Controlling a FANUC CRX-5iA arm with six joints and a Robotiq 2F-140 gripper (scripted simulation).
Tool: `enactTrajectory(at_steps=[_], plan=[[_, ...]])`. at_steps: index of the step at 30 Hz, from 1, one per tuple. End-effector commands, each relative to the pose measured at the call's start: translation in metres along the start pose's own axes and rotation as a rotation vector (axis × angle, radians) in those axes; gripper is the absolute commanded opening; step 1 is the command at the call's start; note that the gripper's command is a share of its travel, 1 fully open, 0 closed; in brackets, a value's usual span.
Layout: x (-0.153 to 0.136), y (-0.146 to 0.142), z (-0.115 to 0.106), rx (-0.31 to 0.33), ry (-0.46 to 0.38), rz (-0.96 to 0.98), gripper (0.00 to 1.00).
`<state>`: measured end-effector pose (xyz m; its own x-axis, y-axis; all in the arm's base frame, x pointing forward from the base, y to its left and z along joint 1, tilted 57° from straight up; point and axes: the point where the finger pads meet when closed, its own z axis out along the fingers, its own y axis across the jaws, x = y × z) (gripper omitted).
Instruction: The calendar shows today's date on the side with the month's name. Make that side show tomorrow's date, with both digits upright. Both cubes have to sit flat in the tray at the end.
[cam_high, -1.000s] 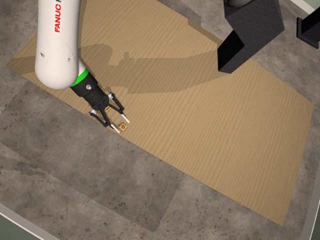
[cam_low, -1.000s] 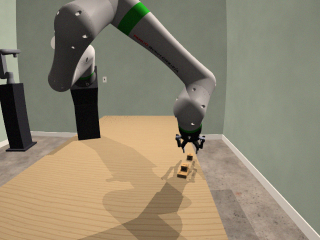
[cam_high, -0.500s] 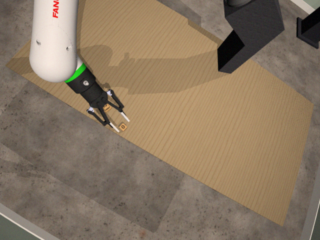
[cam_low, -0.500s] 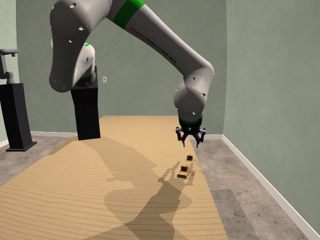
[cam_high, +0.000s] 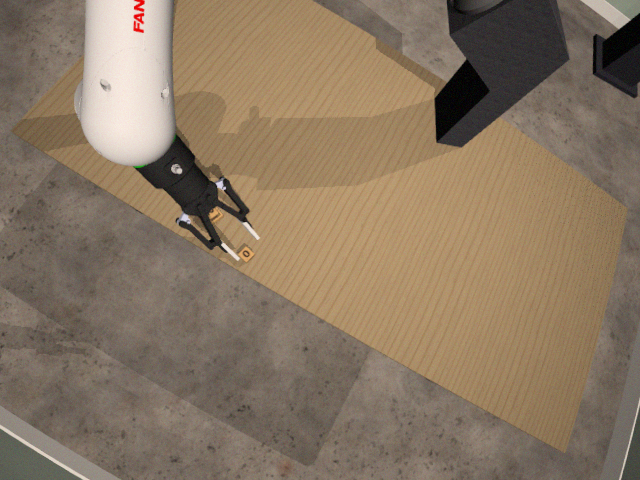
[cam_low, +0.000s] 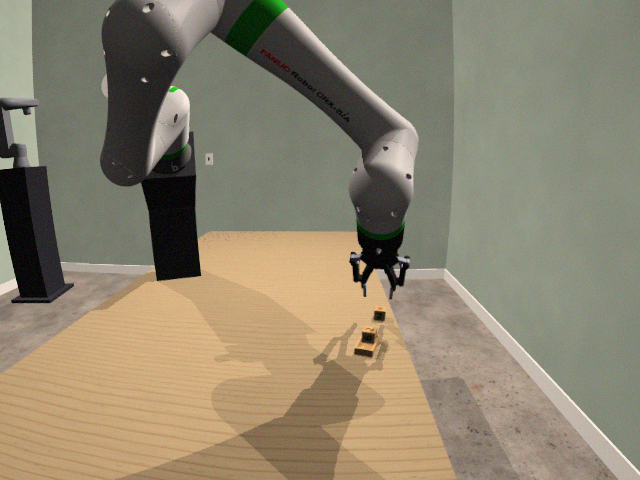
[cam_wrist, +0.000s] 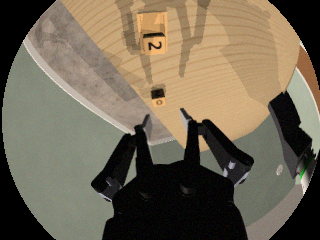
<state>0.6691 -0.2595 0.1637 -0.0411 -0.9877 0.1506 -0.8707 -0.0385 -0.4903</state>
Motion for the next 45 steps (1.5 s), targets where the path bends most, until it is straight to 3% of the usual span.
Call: enactTrajectory(at_steps=[1,8,20,30,40,45], plan=[[0.003,0.003,0.000,-0.008,0.062,0.008,0.46],[-0.009,-0.006,-0.001,0.019,0.171,-0.005,0.46],[-0.014,-0.005,-0.001,0.016,0.205,-0.006,0.46],[-0.015,-0.005,0.000,0.013,0.411,-0.002,0.46],[-0.022,-0.007,0.001,0.025,0.447,-0.004,0.46],[-0.022,-0.003,0.005,0.006,0.558,-0.001,0.46]])
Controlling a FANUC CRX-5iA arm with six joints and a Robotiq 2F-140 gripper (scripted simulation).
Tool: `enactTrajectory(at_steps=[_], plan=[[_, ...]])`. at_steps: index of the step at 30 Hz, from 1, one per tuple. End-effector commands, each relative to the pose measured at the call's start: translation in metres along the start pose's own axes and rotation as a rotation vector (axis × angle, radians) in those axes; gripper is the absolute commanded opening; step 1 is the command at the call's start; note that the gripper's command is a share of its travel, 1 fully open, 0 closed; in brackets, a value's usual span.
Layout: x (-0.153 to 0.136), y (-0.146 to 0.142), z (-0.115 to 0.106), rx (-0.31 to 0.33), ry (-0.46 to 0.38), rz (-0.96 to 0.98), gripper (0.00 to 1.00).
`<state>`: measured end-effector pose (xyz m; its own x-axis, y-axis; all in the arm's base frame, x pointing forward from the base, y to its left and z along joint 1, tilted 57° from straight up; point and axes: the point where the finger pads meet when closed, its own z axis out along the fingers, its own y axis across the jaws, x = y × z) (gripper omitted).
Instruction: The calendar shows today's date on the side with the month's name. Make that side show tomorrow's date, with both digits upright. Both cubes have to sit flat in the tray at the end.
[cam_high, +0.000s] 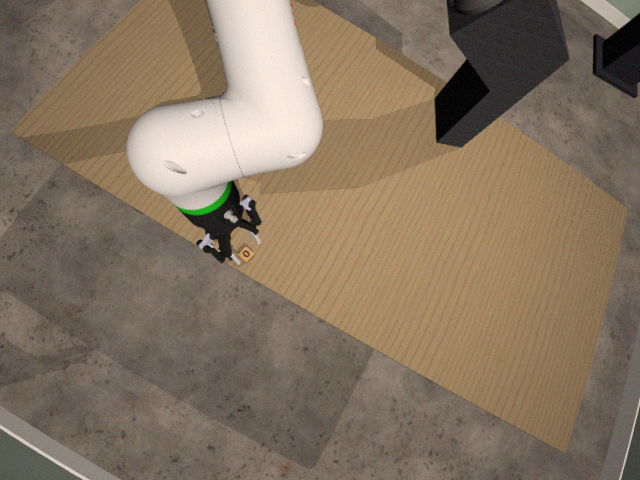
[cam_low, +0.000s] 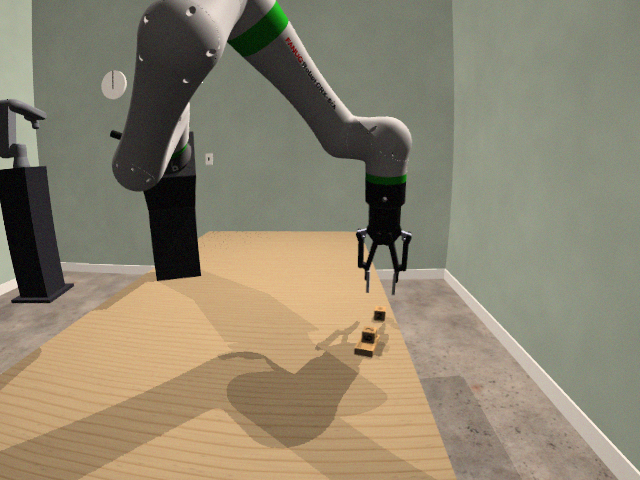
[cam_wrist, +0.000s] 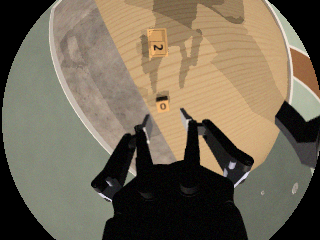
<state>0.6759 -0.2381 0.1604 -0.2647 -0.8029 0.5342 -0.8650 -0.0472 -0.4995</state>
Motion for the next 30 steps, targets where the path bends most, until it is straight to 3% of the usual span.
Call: enactTrajectory(at_steps=[1,4,10,11,30], plan=[[-0.0011,0.0020,0.0017,-0.008,0.106,0.001,0.46],[-0.0024,-0.0009,-0.0005,0.005,0.192,0.003,0.46],[-0.0066,-0.0025,-0.0014,0.012,0.219,0.004,0.46],[-0.0066,-0.0025,-0.0014,0.012,0.219,0.004,1.00],[-0.0066,-0.0025,-0.0016,0.014,0.218,0.021,1.00]])
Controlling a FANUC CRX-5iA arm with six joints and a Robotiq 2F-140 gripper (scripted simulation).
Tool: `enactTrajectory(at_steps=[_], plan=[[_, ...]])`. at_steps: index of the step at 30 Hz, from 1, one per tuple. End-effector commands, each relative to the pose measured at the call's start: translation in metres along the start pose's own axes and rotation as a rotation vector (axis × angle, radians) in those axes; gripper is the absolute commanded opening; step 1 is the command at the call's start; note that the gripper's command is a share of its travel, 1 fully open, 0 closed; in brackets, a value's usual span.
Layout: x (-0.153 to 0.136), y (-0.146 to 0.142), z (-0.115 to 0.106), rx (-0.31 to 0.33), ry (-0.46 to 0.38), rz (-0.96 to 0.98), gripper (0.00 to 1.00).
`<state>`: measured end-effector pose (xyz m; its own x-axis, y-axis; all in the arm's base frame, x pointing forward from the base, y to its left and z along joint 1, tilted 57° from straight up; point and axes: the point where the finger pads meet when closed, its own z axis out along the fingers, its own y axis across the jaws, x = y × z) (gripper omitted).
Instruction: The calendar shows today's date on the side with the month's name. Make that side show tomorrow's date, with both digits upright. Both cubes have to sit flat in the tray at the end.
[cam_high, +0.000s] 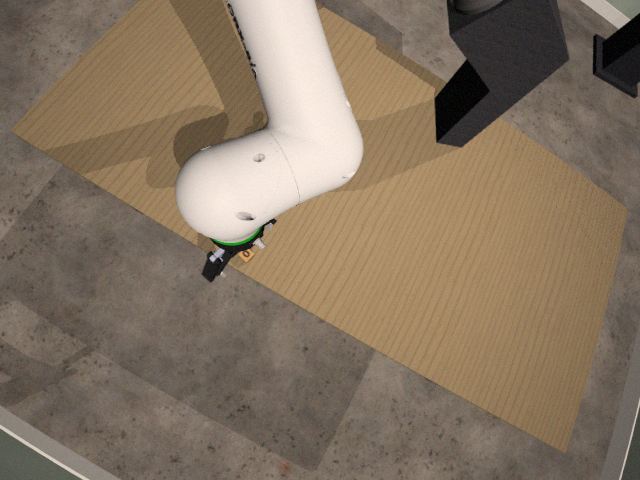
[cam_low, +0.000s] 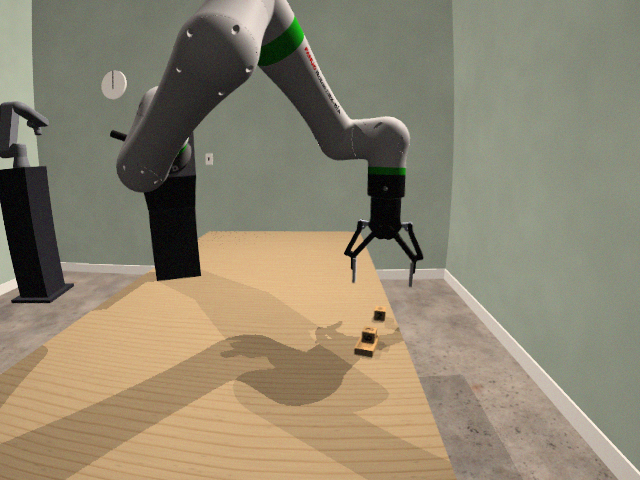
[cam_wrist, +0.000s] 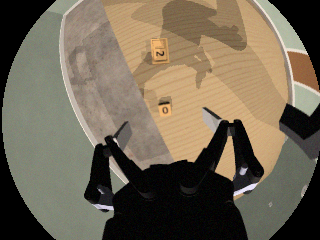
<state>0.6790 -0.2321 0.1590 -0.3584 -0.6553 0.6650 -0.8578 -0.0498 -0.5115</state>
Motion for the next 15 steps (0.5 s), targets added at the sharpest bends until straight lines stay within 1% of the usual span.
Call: enactTrajectory(at_steps=[1,3,5,7,10,12,14,15], plan=[[-0.0001,-0.0002,-0.0004,0.000,0.000,0.033,1.00],[-0.0001,-0.0002,-0.0009,0.000,0.000,0.106,1.00],[0.0000,-0.0002,-0.0017,0.000,0.000,0.223,1.00],[0.0000,-0.0003,-0.0021,0.000,0.000,0.286,1.00],[0.0000,-0.0003,-0.0022,0.000,0.000,0.298,1.00],[0.0001,-0.0003,-0.0032,0.000,0.000,0.444,1.00],[0.0001,-0.0003,-0.0034,0.000,0.000,0.475,1.00],[0.0002,-0.0003,-0.0038,0.000,0.000,0.533,1.00]])
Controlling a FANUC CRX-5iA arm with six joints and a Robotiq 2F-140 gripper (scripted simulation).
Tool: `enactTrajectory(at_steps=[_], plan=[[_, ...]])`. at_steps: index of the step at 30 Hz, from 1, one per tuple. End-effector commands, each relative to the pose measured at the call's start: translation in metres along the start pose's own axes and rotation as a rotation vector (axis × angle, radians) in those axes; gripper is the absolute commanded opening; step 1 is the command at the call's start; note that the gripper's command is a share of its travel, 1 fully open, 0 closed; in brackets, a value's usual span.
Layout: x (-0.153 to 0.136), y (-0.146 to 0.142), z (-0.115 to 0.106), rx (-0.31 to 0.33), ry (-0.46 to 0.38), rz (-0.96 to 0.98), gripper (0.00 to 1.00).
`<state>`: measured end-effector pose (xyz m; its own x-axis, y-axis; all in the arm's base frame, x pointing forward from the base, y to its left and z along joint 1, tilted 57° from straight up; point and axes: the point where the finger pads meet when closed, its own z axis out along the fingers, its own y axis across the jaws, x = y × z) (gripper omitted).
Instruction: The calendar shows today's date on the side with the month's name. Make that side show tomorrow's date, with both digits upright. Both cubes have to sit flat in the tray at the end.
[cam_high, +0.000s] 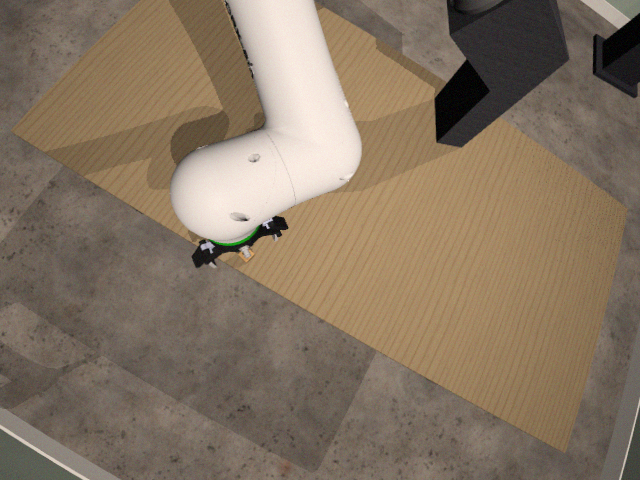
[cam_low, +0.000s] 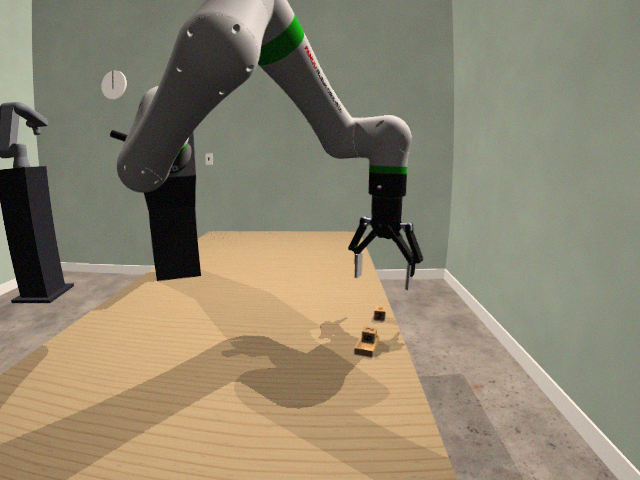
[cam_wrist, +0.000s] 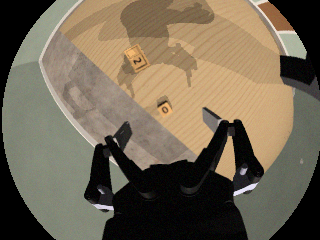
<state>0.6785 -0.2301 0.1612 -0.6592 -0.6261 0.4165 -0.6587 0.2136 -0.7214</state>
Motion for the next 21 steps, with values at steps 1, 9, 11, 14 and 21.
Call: enactTrajectory(at_steps=[1,9,11,14,21], plan=[[0.0000,0.0005,-0.0011,0.011,0.001,0.174,1.00],[0.0001,0.0004,-0.0030,0.011,0.000,0.446,1.00],[0.0001,0.0004,-0.0032,0.011,-0.001,0.481,1.00],[0.0001,0.0004,-0.0039,0.011,-0.001,0.593,1.00],[0.0002,0.0003,-0.0055,0.011,-0.003,0.833,1.00]])
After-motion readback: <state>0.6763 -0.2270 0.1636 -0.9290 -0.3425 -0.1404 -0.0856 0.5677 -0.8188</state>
